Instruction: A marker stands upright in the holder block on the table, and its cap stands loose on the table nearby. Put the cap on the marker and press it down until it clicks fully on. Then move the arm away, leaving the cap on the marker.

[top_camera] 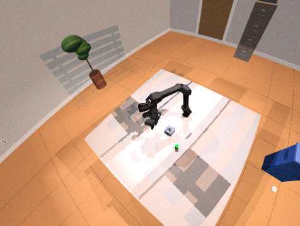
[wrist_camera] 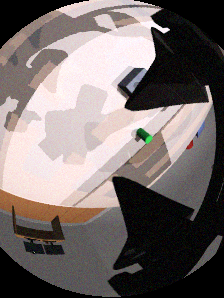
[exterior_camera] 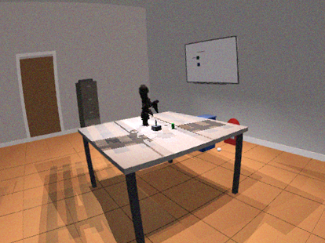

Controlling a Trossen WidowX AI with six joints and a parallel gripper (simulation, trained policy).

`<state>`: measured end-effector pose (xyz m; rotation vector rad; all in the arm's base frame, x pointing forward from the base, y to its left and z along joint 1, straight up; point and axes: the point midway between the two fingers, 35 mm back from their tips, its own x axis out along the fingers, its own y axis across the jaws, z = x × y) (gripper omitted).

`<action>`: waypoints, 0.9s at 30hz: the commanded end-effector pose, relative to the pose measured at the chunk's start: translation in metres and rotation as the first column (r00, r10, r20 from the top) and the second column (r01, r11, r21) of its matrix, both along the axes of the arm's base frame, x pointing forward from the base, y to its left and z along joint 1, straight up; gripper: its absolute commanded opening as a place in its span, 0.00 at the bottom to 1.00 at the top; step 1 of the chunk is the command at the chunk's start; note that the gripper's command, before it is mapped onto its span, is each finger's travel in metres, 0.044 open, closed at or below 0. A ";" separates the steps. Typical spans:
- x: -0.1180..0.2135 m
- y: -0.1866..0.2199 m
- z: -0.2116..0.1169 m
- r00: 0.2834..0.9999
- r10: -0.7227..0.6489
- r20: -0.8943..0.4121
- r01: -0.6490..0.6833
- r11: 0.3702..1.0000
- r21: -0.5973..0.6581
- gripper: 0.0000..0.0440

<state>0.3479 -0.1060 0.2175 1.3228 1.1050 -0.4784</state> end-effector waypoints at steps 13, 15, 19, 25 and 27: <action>0.013 0.030 -0.015 0.993 0.069 -0.100 -0.071 0.997 -0.015 0.71; 0.014 0.033 -0.017 0.991 0.077 -0.112 -0.079 0.997 -0.018 0.71; 0.017 0.041 -0.020 0.987 0.092 -0.134 -0.096 0.995 -0.023 0.71; 0.020 0.052 -0.024 0.980 0.112 -0.167 -0.119 0.992 -0.032 0.71; 0.021 0.056 -0.026 0.977 0.119 -0.177 -0.127 0.991 -0.036 0.71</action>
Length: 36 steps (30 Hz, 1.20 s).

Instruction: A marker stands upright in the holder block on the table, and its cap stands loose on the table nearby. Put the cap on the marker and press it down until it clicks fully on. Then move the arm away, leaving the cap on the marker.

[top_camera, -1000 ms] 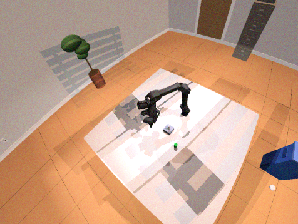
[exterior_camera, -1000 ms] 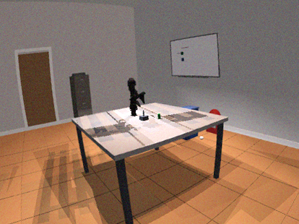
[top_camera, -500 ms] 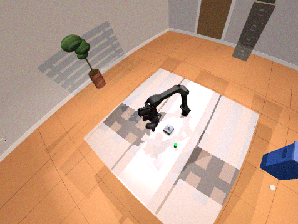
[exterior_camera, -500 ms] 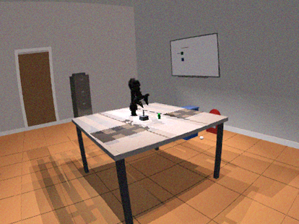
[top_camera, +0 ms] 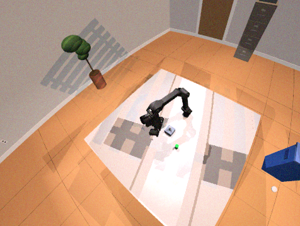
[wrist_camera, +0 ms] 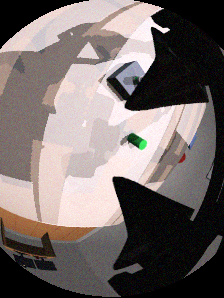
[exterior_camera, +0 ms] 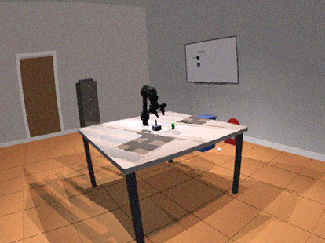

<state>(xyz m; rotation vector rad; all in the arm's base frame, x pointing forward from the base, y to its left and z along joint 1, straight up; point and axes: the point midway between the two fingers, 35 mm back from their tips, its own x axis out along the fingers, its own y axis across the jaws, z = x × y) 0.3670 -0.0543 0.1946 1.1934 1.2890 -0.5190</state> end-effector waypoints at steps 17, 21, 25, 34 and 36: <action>0.007 0.036 -0.015 0.993 0.061 -0.101 -0.066 0.996 -0.053 0.71; 0.008 0.043 -0.018 0.990 0.072 -0.118 -0.080 0.995 -0.064 0.71; 0.009 0.050 -0.021 0.987 0.082 -0.135 -0.093 0.993 -0.076 0.71; 0.009 0.065 -0.028 0.980 0.104 -0.171 -0.123 0.987 -0.104 0.71; 0.009 0.069 -0.029 0.978 0.108 -0.178 -0.129 0.986 -0.110 0.71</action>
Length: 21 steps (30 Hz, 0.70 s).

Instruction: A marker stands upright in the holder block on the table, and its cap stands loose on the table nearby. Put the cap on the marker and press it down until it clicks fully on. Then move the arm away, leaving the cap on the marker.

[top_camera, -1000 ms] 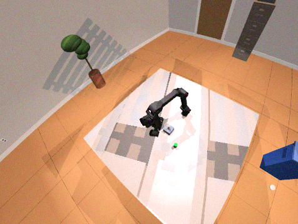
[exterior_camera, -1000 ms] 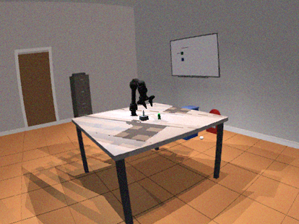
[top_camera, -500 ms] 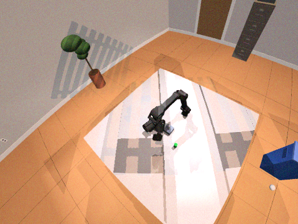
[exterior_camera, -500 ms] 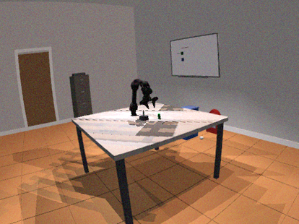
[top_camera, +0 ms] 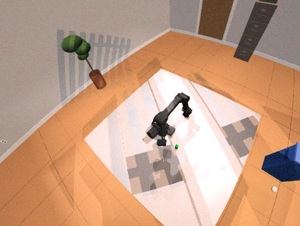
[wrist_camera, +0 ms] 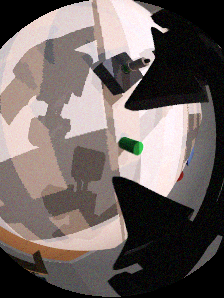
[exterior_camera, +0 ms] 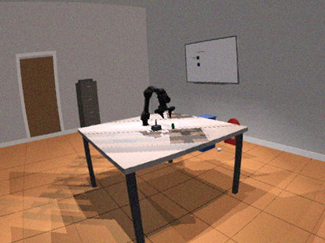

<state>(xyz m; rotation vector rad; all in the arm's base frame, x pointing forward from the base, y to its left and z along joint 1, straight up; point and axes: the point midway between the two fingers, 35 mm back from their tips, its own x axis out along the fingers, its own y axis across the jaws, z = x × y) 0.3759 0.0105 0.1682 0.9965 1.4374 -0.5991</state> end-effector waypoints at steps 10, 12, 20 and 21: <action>0.000 0.021 -0.010 0.998 0.030 -0.047 -0.033 0.998 -0.049 0.71; 0.000 0.024 -0.012 0.998 0.036 -0.053 -0.039 0.998 -0.056 0.71; -0.001 0.037 -0.018 0.995 0.057 -0.076 -0.063 0.994 -0.085 0.71; -0.001 0.038 -0.019 0.995 0.059 -0.079 -0.066 0.994 -0.089 0.71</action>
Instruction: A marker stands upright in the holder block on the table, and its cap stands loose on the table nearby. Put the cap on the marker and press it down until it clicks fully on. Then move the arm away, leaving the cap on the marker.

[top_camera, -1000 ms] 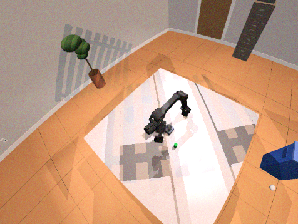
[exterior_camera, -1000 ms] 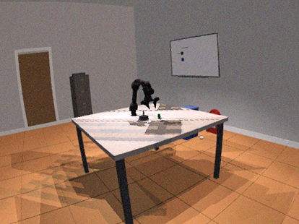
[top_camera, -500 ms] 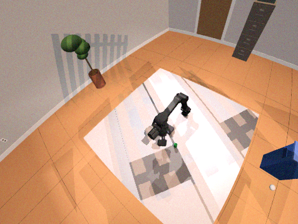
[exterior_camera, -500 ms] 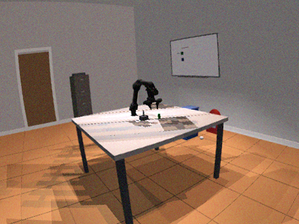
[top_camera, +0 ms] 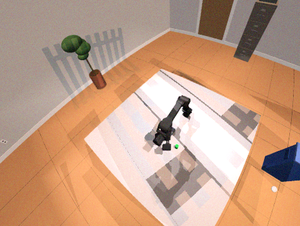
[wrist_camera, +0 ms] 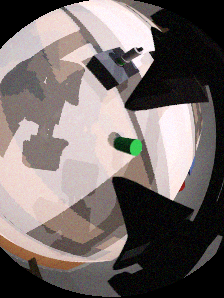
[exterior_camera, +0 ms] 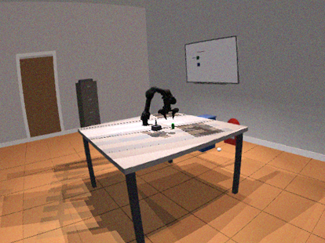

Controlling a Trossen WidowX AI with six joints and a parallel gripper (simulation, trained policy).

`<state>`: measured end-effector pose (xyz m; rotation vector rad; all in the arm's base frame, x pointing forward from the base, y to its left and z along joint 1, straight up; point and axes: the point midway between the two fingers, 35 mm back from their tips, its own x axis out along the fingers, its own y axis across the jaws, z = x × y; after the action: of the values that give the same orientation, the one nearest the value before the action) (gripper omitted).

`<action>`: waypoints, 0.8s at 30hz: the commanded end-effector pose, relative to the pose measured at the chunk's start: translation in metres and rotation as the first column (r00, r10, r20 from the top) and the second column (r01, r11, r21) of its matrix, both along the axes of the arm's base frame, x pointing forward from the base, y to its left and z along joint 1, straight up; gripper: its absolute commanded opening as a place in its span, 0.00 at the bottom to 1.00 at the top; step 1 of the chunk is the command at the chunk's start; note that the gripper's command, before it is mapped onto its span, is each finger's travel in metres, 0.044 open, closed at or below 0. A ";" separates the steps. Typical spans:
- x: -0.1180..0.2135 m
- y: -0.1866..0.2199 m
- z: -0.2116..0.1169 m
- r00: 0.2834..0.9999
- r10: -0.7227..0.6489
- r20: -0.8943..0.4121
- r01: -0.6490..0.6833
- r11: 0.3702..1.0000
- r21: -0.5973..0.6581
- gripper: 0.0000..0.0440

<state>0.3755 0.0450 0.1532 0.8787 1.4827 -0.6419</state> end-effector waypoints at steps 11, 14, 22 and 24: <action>-0.003 0.022 -0.014 0.998 0.039 -0.044 -0.041 0.998 -0.056 0.71; -0.004 0.027 -0.017 0.997 0.050 -0.053 -0.053 0.996 -0.067 0.71; -0.010 0.039 -0.025 0.993 0.083 -0.082 -0.091 0.991 -0.096 0.71; -0.012 0.042 -0.027 0.992 0.092 -0.090 -0.101 0.990 -0.102 0.71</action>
<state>0.3675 0.0839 0.1317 0.7251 1.5288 -0.6718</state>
